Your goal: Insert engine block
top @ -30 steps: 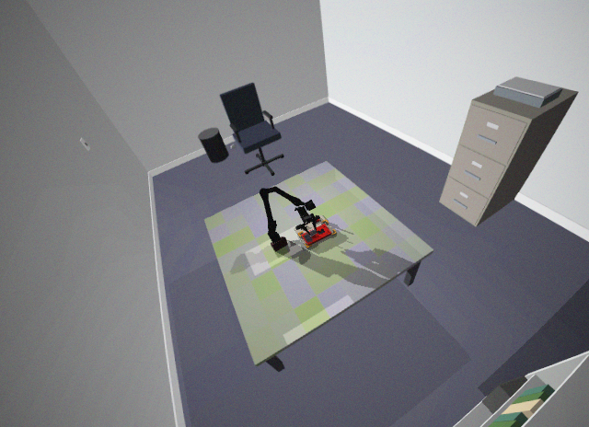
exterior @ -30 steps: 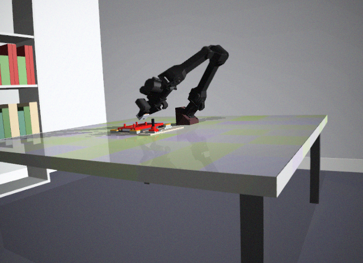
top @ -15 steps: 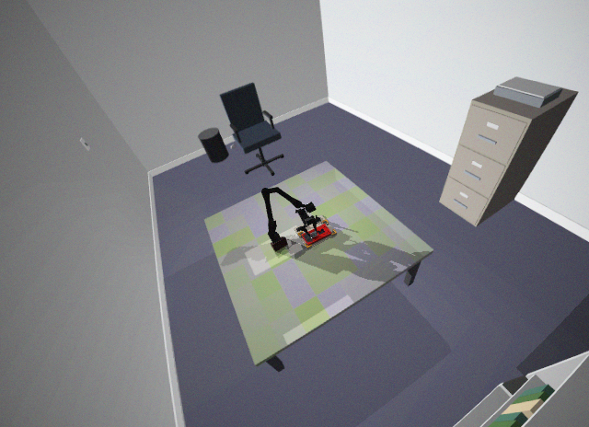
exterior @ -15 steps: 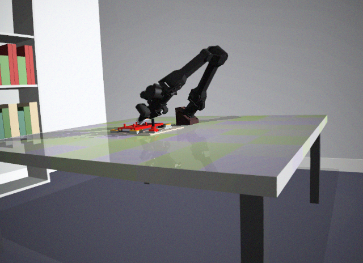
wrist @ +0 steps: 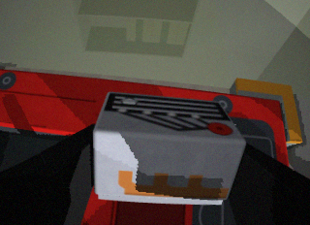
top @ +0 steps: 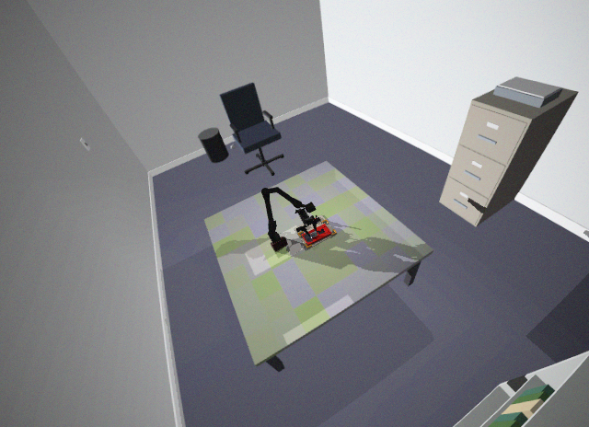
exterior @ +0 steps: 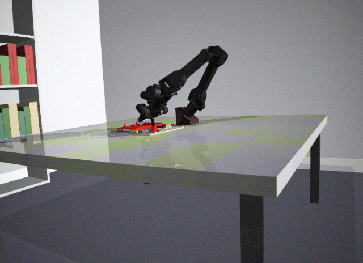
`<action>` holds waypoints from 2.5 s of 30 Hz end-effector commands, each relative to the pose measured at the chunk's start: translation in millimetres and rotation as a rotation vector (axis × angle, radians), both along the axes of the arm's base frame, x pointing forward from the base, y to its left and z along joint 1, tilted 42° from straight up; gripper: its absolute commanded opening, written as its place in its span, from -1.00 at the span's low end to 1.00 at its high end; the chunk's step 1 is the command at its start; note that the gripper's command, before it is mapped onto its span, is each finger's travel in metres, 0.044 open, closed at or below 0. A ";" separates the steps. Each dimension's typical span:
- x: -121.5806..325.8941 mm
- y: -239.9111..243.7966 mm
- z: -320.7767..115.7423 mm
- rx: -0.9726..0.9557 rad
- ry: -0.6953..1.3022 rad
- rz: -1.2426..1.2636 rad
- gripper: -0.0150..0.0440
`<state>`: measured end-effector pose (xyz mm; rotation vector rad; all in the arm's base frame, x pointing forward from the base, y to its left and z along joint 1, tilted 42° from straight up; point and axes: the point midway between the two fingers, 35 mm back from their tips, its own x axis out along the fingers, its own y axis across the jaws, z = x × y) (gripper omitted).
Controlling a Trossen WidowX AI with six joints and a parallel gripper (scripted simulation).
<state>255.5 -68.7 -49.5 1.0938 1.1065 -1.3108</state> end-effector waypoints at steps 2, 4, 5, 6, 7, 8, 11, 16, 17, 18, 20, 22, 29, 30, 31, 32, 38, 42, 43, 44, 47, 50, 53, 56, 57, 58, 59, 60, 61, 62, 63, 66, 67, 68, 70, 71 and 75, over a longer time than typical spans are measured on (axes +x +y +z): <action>0.0 0.1 -0.1 0.001 0.000 0.000 0.75; 0.0 0.1 -0.1 0.001 0.000 0.000 0.93; 0.0 0.1 -0.1 0.001 0.000 0.000 1.00; 0.0 0.1 -0.1 0.001 0.000 0.000 1.00; 0.0 0.1 -0.1 0.001 0.000 0.000 1.00; 0.0 0.1 -0.1 0.001 0.000 0.000 1.00; 0.0 -0.1 0.8 0.003 0.001 0.000 1.00; 0.8 0.6 18.6 0.012 0.003 0.001 1.00; 1.0 0.8 22.7 0.012 0.003 0.001 1.00; 1.1 1.1 29.0 0.012 0.003 0.001 1.00; 1.4 1.6 38.1 0.012 0.003 0.001 1.00; 1.6 1.9 44.1 0.012 0.003 0.001 1.00; 1.1 1.4 41.6 0.009 0.002 0.001 1.00; 1.1 1.4 41.6 0.009 0.002 0.001 1.00; 1.1 1.4 41.6 0.009 0.002 0.001 1.00; 1.1 1.4 41.6 0.009 0.002 0.001 1.00; 1.1 1.4 41.6 0.009 0.002 0.001 1.00; 1.1 1.4 41.6 0.009 0.002 0.001 1.00; 1.1 1.4 41.6 0.009 0.002 0.001 1.00; 1.0 1.2 41.5 0.011 0.003 -0.003 1.00; 0.2 -0.4 39.8 0.038 0.011 -0.058 1.00; -0.8 -2.5 37.6 0.072 0.022 -0.129 1.00; -1.7 -4.5 35.7 0.106 0.034 -0.202 1.00; -2.9 -6.5 34.8 0.141 0.049 -0.277 1.00; -3.3 -7.1 34.5 0.153 0.055 -0.302 1.00; -3.7 -7.8 34.3 0.164 0.060 -0.327 1.00; -4.0 -8.4 34.1 0.176 0.066 -0.352 1.00; -4.4 -9.1 33.9 0.187 0.071 -0.378 1.00; -4.7 -9.7 33.8 0.199 0.077 -0.403 1.00; -5.0 -10.4 33.6 0.210 0.082 -0.429 1.00; -5.3 -10.9 33.5 0.221 0.088 -0.455 1.00; -5.9 -12.1 33.0 0.259 0.108 -0.541 1.00; -6.0 -12.5 32.8 0.272 0.115 -0.571 1.00; -6.2 -12.9 32.8 0.285 0.122 -0.600 1.00; -6.4 -13.7 32.7 0.309 0.137 -0.659 1.00; -6.4 -14.2 32.7 0.322 0.144 -0.689 1.00; -6.5 -16.1 33.0 0.371 0.176 -0.809 1.00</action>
